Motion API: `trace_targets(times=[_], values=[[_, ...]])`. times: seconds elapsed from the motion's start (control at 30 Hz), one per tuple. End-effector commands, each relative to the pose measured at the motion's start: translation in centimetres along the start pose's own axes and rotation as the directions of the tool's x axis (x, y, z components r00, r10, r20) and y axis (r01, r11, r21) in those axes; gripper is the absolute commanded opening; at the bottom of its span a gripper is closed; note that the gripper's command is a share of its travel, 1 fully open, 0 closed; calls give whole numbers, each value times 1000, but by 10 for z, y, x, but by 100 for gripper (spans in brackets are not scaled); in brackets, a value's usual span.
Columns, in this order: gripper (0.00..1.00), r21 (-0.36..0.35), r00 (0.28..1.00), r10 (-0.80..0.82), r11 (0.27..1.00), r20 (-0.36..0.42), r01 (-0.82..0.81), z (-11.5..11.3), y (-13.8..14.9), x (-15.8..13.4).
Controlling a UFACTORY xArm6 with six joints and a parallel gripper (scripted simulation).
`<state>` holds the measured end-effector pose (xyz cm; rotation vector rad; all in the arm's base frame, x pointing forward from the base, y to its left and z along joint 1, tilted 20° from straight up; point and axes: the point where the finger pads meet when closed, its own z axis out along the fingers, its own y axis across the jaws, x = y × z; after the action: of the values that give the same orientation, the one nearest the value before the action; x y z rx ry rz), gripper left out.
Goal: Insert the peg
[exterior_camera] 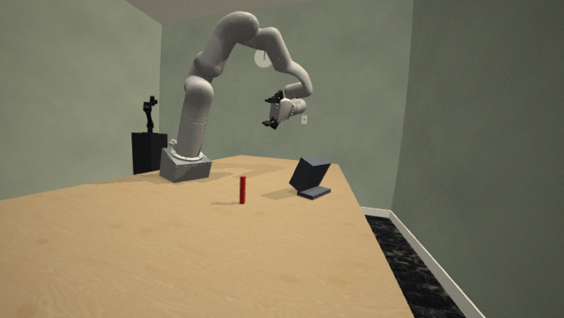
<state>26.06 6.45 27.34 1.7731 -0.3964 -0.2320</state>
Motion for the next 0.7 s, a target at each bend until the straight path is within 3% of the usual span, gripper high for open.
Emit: trace_targets(times=[0.0,0.53,0.67], values=[[100,3,1000,1,1000,-1,-1,-1,1,0],[100,3,1000,1,1000,-1,-1,-1,1,0],[100,55,998,50,997,40,-52,11,-8,4]])
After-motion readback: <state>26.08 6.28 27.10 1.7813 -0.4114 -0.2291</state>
